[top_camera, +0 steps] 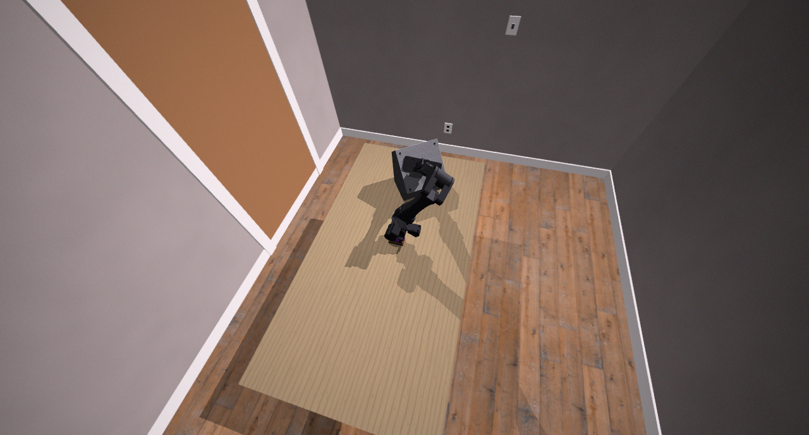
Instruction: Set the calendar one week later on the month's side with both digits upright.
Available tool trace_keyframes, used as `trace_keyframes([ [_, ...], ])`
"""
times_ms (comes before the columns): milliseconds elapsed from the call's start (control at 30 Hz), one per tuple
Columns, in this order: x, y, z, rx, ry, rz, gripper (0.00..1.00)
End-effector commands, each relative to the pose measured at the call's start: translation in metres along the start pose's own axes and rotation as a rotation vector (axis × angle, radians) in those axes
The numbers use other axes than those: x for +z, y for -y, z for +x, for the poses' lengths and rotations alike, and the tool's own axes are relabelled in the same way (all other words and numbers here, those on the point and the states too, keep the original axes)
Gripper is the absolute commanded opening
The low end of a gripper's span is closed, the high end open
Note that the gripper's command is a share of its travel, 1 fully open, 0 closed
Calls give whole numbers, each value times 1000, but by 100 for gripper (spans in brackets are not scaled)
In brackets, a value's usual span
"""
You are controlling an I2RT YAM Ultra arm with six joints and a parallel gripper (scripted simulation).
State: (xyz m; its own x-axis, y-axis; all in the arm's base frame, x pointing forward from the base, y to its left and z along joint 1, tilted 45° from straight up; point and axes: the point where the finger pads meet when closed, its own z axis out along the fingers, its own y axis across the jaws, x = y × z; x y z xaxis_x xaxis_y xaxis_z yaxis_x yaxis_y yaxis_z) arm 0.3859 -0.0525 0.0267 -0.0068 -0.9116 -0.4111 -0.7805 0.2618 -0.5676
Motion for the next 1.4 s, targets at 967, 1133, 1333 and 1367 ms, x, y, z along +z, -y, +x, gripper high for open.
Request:
trace_keyframes([
  [967, -81, 3, 0, -2, -2, 8, 27],
  [1133, -100, 3, 0, -2, -2, 8, 27],
  [1333, -102, 3, 0, -2, -2, 8, 27],
  [1367, -102, 3, 0, -2, -2, 8, 27],
])
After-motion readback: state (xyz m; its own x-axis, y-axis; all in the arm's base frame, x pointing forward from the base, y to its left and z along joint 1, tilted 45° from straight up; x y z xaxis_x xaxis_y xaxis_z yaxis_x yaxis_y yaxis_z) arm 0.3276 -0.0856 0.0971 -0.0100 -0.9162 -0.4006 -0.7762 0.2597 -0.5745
